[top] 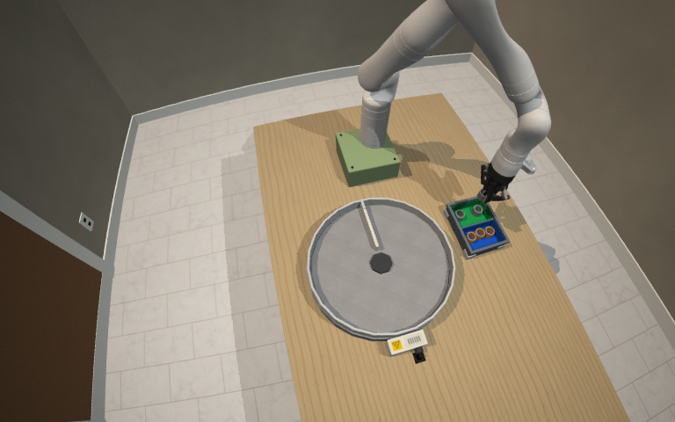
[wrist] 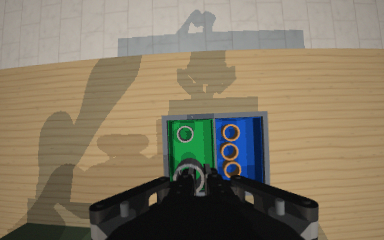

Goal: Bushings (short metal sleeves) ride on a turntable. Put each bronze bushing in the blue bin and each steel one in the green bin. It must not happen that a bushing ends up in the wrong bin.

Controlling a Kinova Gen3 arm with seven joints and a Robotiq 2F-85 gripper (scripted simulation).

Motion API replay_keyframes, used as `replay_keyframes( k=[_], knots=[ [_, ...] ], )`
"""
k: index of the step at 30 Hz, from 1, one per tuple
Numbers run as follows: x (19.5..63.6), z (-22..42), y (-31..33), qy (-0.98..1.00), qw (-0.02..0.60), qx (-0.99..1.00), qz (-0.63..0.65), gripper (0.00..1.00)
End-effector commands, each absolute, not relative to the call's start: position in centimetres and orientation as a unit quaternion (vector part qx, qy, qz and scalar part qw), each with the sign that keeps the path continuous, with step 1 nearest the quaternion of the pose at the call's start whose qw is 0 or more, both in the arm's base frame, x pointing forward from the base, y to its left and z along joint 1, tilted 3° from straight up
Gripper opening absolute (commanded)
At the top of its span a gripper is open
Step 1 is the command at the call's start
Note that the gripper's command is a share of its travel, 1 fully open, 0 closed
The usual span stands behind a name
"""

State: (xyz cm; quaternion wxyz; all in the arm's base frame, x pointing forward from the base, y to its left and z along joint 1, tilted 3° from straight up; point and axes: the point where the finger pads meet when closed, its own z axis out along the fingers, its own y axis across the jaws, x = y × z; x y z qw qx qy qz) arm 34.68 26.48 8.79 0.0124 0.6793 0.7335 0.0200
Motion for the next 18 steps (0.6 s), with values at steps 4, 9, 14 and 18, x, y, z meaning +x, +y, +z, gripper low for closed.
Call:
replay_keyframes(
  k=[4, 9, 14, 18],
  knots=[
    [34.7, 8.3, 26.5, 0.733, 0.013, 0.679, 0.021, 0.0],
    [34.8, 6.2, 26.5, 0.733, 0.013, 0.679, 0.021, 0.0],
    [34.9, 5.7, 26.5, 0.733, 0.013, 0.679, 0.021, 0.0],
    [35.0, 3.6, 26.6, 0.733, 0.013, 0.679, 0.021, 0.0]
  ],
)
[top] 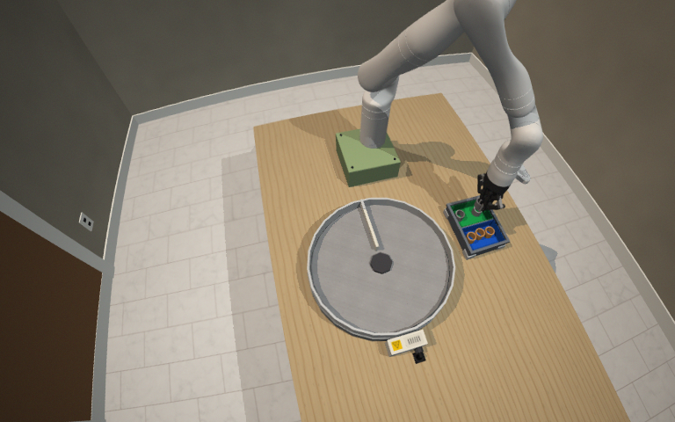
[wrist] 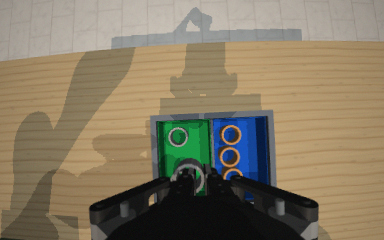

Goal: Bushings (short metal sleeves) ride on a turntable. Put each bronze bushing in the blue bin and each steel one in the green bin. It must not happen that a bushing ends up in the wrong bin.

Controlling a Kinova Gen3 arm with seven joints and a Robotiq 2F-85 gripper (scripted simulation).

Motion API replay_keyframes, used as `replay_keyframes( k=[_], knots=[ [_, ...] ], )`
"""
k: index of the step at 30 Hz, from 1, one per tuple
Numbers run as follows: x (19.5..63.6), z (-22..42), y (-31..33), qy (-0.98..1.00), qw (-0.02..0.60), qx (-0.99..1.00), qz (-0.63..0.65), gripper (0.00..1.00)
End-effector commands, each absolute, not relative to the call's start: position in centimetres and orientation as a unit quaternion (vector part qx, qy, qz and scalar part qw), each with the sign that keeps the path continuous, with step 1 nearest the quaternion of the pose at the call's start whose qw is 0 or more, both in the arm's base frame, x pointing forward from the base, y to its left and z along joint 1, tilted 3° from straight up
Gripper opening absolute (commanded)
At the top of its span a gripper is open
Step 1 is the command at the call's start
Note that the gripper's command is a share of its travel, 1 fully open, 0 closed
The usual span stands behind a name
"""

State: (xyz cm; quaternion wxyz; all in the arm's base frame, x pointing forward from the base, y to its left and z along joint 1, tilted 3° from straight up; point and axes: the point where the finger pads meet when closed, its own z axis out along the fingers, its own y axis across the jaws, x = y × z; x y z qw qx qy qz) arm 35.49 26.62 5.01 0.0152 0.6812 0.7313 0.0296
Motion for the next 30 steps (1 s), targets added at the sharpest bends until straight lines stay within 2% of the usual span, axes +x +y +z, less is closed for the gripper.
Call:
replay_keyframes(
  k=[1, 8, 30],
  knots=[
    [35.0, 3.6, 26.6, 0.733, 0.013, 0.679, 0.021, 0.0],
    [35.1, 0.9, 26.6, 0.733, 0.013, 0.679, 0.021, 0.0],
    [35.1, 0.4, 26.6, 0.733, 0.013, 0.679, 0.021, 0.0]
  ],
)
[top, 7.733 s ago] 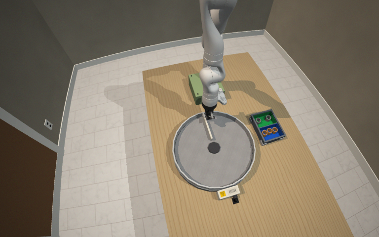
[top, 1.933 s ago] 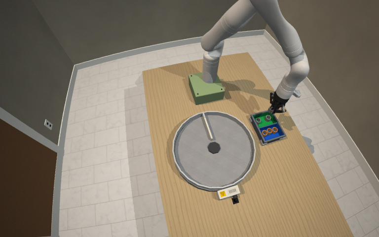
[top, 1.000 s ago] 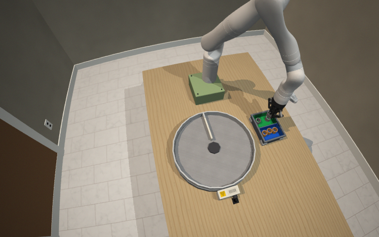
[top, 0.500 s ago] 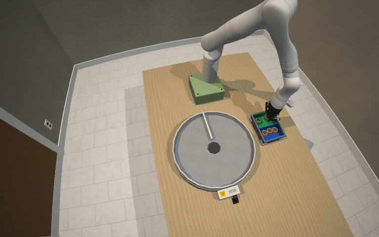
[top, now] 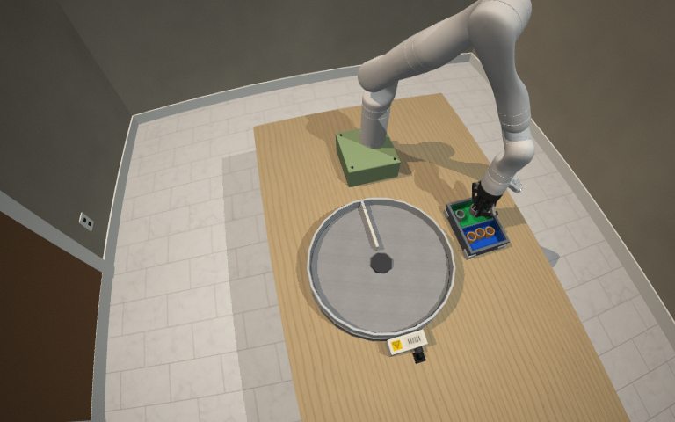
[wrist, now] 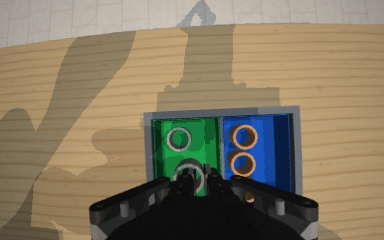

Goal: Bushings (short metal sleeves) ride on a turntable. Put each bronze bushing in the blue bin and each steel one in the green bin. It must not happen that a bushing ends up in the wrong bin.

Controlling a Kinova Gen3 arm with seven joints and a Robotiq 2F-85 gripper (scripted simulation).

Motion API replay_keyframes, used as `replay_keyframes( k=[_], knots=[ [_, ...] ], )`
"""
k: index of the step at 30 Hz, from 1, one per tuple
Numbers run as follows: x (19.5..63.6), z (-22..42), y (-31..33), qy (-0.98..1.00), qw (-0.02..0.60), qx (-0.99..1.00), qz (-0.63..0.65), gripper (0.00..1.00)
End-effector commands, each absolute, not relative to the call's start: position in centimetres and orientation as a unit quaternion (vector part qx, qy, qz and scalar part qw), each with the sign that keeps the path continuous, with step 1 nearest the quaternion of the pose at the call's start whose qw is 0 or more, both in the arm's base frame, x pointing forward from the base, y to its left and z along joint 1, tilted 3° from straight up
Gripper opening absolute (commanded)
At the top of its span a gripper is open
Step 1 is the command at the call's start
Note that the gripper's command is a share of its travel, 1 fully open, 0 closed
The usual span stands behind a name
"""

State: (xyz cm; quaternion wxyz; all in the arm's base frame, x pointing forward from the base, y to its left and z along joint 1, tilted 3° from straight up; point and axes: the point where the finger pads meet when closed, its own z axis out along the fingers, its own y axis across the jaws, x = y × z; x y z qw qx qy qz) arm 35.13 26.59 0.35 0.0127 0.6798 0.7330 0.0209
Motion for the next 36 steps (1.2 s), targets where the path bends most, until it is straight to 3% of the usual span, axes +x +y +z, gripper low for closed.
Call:
replay_keyframes(
  k=[1, 36],
  knots=[
    [35.1, 0.2, 26.6, 0.733, 0.013, 0.679, 0.021, 0.0],
    [35.2, -1.5, 26.7, 0.733, 0.012, 0.679, 0.021, 0.0]
  ],
)
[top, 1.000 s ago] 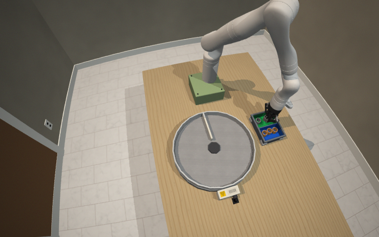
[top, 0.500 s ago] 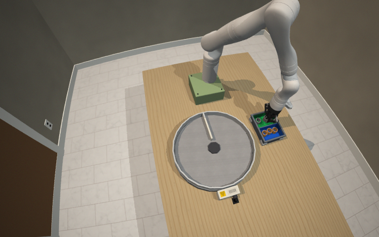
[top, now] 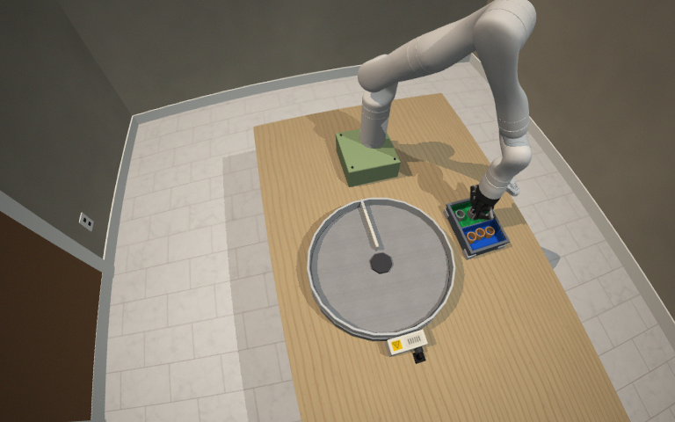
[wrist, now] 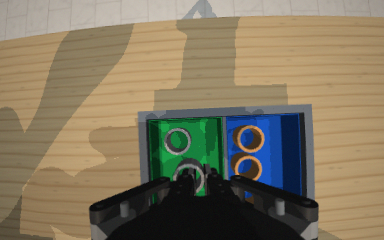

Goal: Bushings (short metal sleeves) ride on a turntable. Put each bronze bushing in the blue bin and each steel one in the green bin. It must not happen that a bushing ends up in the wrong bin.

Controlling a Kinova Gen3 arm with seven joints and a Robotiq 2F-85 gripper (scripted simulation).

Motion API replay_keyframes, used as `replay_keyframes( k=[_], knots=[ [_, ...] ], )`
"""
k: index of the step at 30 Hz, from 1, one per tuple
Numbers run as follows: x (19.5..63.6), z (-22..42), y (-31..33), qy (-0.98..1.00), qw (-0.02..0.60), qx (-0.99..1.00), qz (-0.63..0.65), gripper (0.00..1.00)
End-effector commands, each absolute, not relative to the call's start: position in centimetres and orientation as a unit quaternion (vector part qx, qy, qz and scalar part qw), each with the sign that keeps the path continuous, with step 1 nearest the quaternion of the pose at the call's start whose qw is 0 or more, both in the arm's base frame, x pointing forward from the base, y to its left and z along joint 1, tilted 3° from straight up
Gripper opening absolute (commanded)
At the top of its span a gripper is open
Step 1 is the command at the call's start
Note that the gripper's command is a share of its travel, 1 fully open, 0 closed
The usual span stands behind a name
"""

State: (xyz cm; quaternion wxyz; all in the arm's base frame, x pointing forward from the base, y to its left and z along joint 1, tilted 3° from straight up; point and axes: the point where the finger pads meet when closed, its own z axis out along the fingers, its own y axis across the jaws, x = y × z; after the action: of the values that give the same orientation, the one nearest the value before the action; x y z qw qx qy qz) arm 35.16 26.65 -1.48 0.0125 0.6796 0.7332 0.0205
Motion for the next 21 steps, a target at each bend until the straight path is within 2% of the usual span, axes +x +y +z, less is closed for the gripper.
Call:
replay_keyframes(
  k=[1, 21],
  knots=[
    [35.2, -1.5, 26.7, 0.733, 0.012, 0.679, 0.021, 0.0],
    [35.2, -2.7, 26.7, 0.733, 0.012, 0.679, 0.021, 0.0]
  ],
)
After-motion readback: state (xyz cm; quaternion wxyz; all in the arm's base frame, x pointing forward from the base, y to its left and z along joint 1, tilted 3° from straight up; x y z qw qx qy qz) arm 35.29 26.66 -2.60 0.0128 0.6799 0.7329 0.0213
